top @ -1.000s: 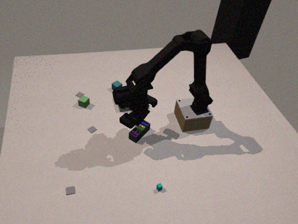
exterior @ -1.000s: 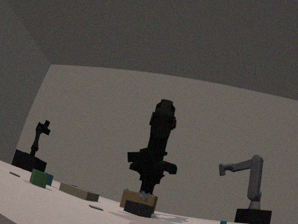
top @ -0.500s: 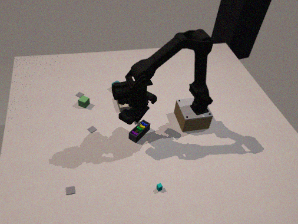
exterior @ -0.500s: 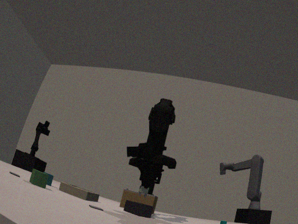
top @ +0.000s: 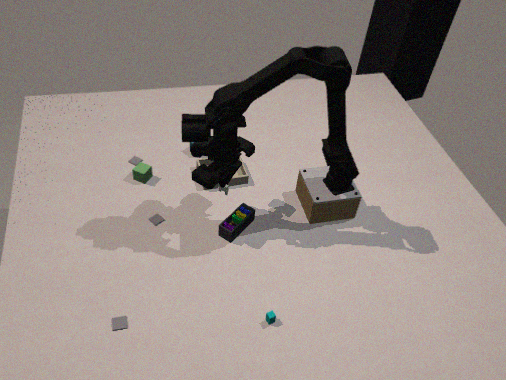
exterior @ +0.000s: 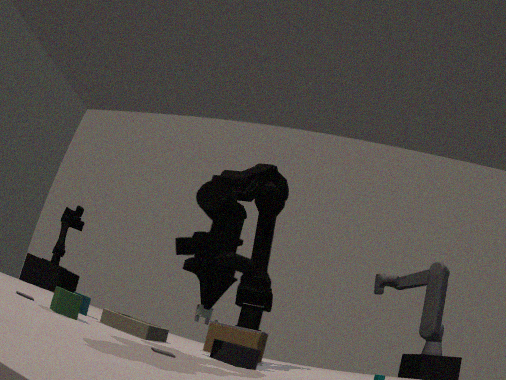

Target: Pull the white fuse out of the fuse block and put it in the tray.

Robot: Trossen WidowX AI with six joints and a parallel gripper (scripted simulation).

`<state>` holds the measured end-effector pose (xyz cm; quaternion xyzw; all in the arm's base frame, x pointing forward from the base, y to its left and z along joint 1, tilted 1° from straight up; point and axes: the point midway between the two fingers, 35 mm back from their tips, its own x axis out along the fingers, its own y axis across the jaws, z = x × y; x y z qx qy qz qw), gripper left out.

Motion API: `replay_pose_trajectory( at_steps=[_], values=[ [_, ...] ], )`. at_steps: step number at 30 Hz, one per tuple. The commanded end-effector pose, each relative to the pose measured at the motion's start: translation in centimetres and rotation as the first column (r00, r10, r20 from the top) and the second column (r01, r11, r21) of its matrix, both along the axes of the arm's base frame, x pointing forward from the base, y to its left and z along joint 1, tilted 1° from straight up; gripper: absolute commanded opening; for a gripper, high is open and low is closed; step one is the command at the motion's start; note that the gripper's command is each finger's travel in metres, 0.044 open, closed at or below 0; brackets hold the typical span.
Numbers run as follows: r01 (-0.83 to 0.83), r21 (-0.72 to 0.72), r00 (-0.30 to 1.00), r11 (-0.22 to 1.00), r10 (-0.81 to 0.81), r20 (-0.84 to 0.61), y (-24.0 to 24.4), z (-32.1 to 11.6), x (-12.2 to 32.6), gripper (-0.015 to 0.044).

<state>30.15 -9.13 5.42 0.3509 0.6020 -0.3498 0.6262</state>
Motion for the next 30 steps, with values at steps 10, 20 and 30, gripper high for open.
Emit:
replay_pose_trajectory(
  at_steps=[10, 20, 30],
  values=[
    [-0.004, -0.01, 1.0, 1.0, 0.004, 0.003, -7.0, 0.3, -1.6, 0.0],
    [-0.004, -0.015, 1.0, 1.0, 0.004, 0.001, -12.1, 0.3, -4.1, 0.0],
    [-0.004, -0.016, 1.0, 1.0, 0.004, 0.001, -13.3, 0.0, -4.9, 0.0]
  ],
)
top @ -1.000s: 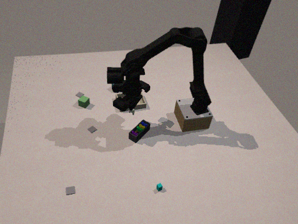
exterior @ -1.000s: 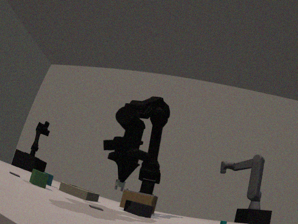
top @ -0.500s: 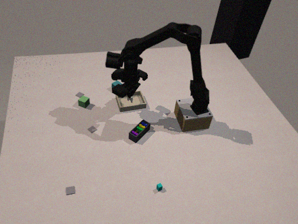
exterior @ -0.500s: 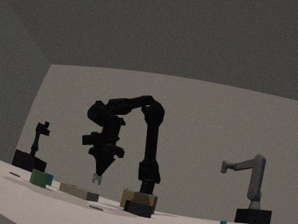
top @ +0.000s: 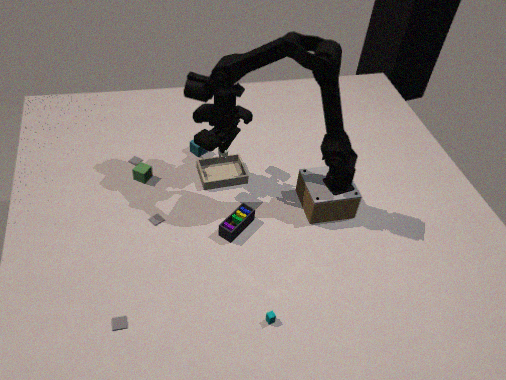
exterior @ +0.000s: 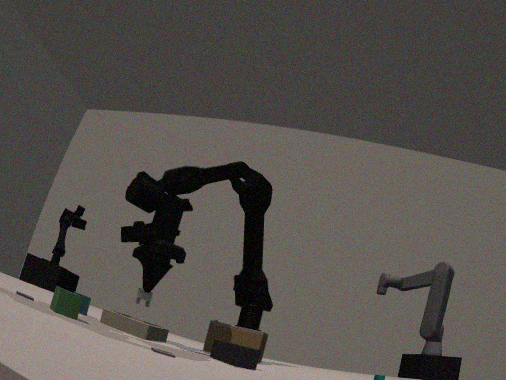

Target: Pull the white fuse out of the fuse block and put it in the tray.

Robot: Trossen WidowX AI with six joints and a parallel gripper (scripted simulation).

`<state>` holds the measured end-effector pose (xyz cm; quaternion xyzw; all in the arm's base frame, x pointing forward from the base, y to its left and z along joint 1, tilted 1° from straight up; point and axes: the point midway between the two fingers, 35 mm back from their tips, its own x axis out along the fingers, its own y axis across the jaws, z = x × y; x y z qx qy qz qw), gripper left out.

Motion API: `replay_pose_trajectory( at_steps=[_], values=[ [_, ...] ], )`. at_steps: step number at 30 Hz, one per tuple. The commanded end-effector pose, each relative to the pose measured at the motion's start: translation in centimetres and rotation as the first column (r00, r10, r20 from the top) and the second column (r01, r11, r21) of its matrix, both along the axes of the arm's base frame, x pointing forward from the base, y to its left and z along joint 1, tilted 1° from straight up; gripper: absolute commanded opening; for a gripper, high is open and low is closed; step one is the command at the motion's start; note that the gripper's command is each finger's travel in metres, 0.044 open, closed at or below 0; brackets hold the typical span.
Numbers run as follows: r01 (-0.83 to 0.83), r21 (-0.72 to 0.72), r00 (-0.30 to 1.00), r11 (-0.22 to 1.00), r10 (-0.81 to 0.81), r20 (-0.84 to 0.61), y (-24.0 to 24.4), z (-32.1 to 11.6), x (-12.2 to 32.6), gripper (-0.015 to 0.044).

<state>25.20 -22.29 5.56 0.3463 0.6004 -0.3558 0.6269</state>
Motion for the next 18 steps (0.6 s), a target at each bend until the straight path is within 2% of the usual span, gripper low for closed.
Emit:
replay_pose_trajectory(
  at_steps=[1, 18],
  values=[
    [-0.007, -0.001, 1.0, 1.0, 0.007, 0.005, -0.2, -0.3, 0.1, 0.0],
    [-0.007, -0.001, 1.0, 1.0, 0.007, 0.005, -0.3, -3.1, 0.2, 0.0]
  ],
)
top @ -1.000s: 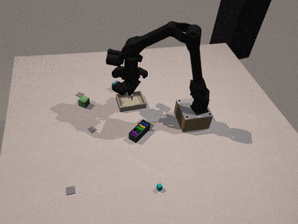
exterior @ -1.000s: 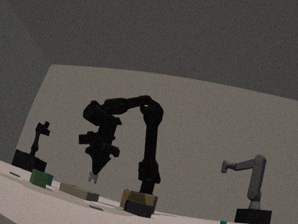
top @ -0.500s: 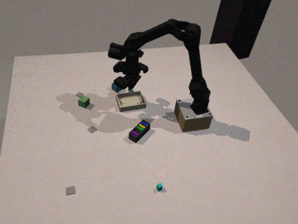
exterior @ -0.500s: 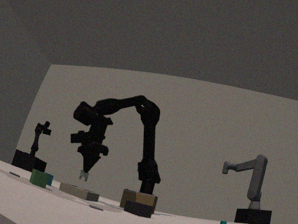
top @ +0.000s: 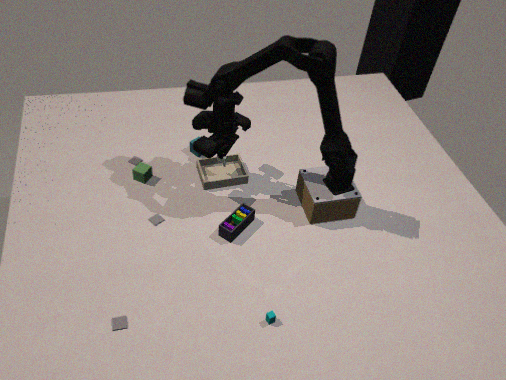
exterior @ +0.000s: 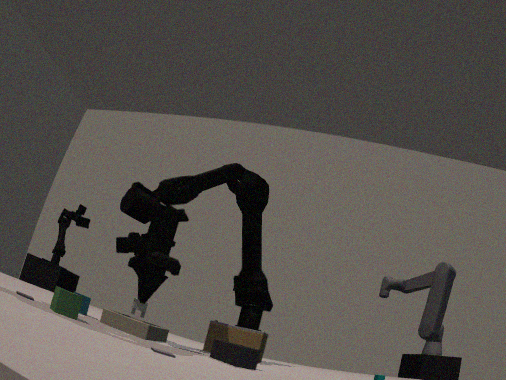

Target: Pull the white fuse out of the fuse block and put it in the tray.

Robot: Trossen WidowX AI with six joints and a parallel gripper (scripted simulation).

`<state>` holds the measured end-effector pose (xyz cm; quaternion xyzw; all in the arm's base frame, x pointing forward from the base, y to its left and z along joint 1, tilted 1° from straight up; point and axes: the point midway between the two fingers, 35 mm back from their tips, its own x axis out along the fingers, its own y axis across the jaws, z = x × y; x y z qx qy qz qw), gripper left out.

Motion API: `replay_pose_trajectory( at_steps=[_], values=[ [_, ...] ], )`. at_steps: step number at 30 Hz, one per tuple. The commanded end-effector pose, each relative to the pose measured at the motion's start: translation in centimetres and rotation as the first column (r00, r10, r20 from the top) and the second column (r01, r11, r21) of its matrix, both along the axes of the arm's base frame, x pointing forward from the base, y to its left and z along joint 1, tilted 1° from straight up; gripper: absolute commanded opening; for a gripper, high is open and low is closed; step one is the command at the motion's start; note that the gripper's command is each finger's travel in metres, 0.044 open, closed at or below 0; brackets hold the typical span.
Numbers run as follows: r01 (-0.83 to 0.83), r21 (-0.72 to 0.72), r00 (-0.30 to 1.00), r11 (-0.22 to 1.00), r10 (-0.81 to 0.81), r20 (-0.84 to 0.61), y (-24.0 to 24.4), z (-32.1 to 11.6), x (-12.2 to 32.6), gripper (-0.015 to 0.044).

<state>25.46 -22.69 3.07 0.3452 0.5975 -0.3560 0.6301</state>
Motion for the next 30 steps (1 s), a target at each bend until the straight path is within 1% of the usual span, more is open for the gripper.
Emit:
replay_pose_trajectory(
  at_steps=[1, 7, 19, 20, 23, 30],
  values=[
    [-0.005, 0.005, 1.0, 1.0, 0.005, -0.001, 0.1, -0.8, -0.1, 0.0],
    [-0.005, 0.005, 1.0, 1.0, 0.005, -0.001, 0.1, -1.3, -0.1, 0.0],
    [0.0, 0.002, 1.0, 1.0, 0.0, -0.002, 0.0, -1.0, 0.0, 0.0315],
    [0.0, 0.002, 1.0, 1.0, 0.0, -0.002, 0.0, -0.7, 0.0, 0.033],
    [-0.005, 0.004, 1.0, 1.0, 0.005, -0.001, 0.2, 2.4, -0.2, 0.033],
    [-0.005, 0.005, 1.0, 1.0, 0.005, -0.001, 0.2, 2.7, -0.2, 0.033]
  ],
)
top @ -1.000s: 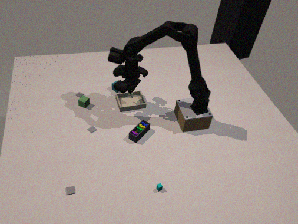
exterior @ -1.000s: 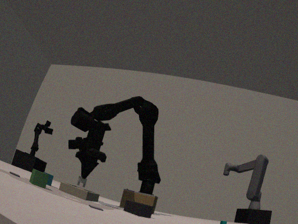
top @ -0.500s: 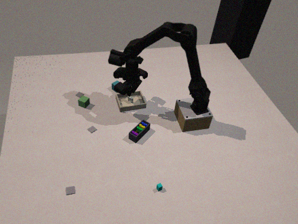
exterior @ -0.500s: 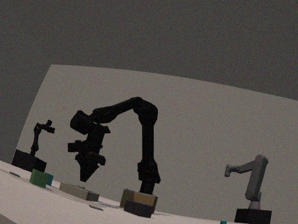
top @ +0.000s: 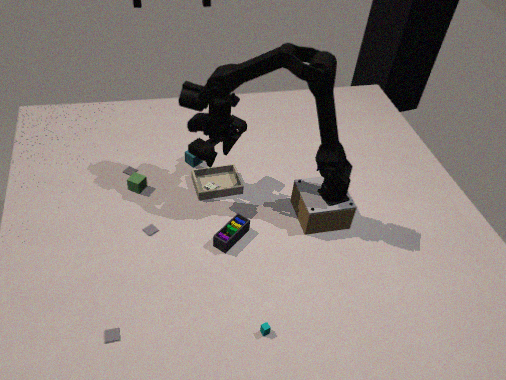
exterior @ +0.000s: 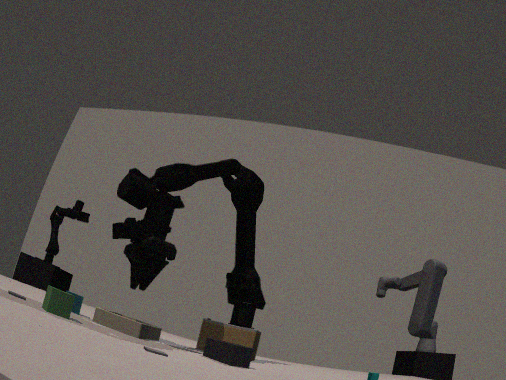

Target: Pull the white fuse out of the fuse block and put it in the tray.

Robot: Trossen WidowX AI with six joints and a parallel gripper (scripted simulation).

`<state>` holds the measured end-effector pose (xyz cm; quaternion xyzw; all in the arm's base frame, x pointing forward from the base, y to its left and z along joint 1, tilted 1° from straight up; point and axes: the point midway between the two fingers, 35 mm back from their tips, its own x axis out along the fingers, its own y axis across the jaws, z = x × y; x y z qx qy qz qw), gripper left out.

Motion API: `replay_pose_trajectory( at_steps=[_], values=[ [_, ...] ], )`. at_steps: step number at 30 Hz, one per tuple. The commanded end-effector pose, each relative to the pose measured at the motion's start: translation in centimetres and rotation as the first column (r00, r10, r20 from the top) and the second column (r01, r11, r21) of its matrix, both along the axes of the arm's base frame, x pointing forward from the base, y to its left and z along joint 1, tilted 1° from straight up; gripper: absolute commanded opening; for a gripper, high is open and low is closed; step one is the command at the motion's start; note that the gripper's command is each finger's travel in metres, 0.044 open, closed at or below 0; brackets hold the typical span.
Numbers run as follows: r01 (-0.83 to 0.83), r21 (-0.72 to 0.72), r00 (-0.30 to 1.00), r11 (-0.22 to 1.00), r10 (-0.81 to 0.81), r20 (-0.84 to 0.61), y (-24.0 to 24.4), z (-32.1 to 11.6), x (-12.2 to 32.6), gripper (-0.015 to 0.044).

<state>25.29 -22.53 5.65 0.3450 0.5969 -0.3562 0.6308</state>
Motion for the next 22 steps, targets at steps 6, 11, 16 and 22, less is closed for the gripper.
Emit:
replay_pose_trajectory(
  at_steps=[6, 11, 16, 22],
  values=[
    [0.0, 0.006, 1.0, 1.0, 0.0, -0.007, 0.09, -0.03, -0.1, 0.033],
    [0.0, 0.006, 1.0, 1.0, 0.0, -0.007, 0.09, -0.03, -0.1, 0.033],
    [0.0, 0.006, 1.0, 1.0, 0.0, -0.007, 0.09, -0.03, -0.1, 0.033],
    [0.0, 0.006, 1.0, 1.0, 0.0, -0.007, 0.09, -0.03, -0.1, 0.033]
  ],
)
